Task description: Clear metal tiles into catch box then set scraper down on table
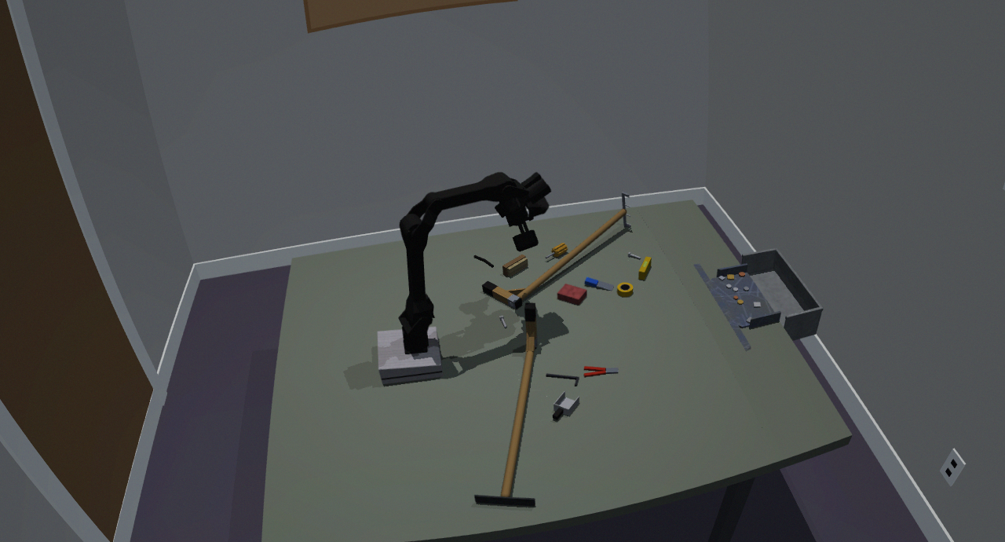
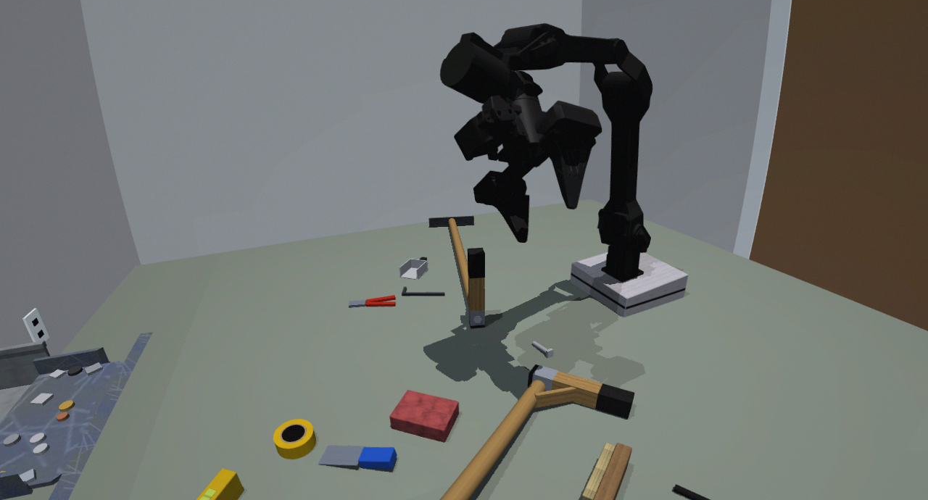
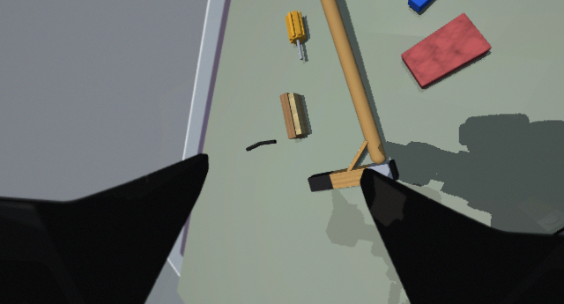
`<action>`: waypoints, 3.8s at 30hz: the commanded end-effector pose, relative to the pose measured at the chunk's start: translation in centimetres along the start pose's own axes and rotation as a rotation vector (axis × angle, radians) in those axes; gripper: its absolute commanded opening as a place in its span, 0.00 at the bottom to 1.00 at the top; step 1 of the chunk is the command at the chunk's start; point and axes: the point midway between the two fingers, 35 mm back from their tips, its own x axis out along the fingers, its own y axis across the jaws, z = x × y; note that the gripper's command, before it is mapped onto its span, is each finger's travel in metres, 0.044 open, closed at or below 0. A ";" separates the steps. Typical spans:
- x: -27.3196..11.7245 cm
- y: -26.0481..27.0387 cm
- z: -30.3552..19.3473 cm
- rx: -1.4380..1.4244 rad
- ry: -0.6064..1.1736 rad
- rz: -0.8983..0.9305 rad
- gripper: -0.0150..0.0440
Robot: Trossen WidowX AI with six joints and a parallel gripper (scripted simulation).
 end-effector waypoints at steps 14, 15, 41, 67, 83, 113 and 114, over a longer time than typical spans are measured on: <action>5.0 5.1 -3.8 -0.058 0.193 0.085 1.00; 5.2 5.2 -3.9 -0.060 0.200 0.087 1.00; 1.5 7.0 -6.2 -0.331 -0.002 0.013 1.00; -4.4 8.0 -8.1 -0.575 -0.313 -0.074 1.00; -8.8 8.0 -9.2 -0.665 -0.534 -0.123 1.00; -16.5 6.5 -11.5 -0.713 -0.922 -0.191 1.00; -16.5 6.5 -11.5 -0.713 -0.922 -0.191 1.00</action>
